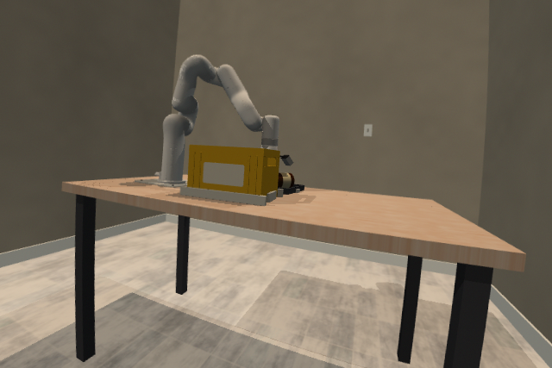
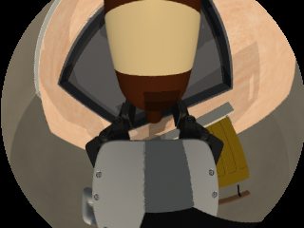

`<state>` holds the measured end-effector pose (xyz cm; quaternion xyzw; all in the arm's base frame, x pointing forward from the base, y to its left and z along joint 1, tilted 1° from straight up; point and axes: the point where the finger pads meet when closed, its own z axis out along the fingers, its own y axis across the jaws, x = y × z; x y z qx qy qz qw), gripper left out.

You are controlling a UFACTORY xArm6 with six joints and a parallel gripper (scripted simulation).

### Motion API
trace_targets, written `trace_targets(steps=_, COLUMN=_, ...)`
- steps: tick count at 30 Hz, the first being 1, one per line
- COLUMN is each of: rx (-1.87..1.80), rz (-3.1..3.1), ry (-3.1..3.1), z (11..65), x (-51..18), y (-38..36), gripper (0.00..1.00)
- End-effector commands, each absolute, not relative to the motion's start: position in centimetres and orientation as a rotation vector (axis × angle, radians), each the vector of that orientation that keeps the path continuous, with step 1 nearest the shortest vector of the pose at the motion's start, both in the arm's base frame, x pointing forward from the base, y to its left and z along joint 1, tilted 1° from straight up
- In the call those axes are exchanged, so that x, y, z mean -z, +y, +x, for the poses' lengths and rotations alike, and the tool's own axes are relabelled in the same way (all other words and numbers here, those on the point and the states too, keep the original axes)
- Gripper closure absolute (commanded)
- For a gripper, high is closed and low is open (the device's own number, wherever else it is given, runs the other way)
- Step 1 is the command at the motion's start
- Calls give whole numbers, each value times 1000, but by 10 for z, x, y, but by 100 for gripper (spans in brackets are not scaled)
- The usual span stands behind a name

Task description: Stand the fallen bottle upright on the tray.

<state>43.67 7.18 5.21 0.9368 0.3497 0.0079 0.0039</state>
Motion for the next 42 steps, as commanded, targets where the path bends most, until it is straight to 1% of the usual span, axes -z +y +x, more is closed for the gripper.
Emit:
trace_targets(steps=1, rx=-32, rz=2935, ry=1096, z=438, x=-53, y=72, gripper=35)
trace_targets(steps=23, rx=-32, rz=2935, ry=1096, z=438, x=-51, y=72, gripper=35)
trace_targets(steps=24, rx=-32, rz=2935, ry=1096, z=438, x=-51, y=72, gripper=100)
trace_targets(steps=42, rx=-32, rz=2935, ry=1096, z=438, x=-51, y=72, gripper=100)
